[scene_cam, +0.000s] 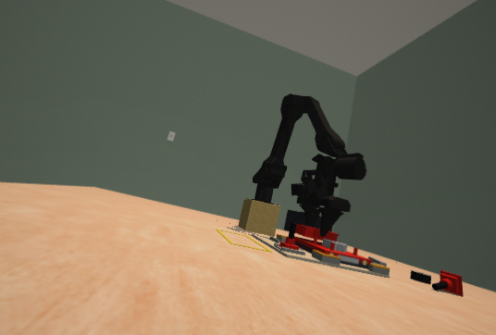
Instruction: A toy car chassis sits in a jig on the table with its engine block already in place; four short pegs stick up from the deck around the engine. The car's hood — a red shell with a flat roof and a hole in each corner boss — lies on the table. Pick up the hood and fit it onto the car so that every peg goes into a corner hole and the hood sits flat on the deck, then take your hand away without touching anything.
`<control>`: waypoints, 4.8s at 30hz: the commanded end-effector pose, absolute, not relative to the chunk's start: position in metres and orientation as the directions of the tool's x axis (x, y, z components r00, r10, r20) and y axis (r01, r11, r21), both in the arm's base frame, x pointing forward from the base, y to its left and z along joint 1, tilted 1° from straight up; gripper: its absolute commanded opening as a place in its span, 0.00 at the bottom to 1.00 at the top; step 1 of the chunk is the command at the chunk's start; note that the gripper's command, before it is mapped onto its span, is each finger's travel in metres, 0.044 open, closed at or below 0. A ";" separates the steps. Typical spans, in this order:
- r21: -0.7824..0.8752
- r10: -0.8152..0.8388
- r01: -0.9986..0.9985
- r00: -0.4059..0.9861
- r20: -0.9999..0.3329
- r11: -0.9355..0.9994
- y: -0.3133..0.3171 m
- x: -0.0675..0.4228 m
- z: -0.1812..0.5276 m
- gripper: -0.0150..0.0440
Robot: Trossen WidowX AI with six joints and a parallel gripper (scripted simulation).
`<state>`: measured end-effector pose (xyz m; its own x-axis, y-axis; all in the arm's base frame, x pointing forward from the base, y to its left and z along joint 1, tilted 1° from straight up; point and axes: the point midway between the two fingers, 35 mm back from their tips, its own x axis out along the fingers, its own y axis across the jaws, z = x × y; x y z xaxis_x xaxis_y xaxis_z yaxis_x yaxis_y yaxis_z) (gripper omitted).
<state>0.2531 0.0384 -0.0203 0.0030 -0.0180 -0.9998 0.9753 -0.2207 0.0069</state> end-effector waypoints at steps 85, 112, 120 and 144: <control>-0.004 -0.013 0.378 0.019 -1.000 0.926 0.019 0.340 0.046 0.25; -0.007 -0.012 0.260 0.020 -1.000 0.966 0.015 0.347 -0.004 0.25; -0.007 -0.012 0.260 0.020 -1.000 0.966 0.014 0.348 -0.004 0.25; -0.007 -0.012 0.260 0.020 -1.000 0.966 0.014 0.348 -0.005 0.25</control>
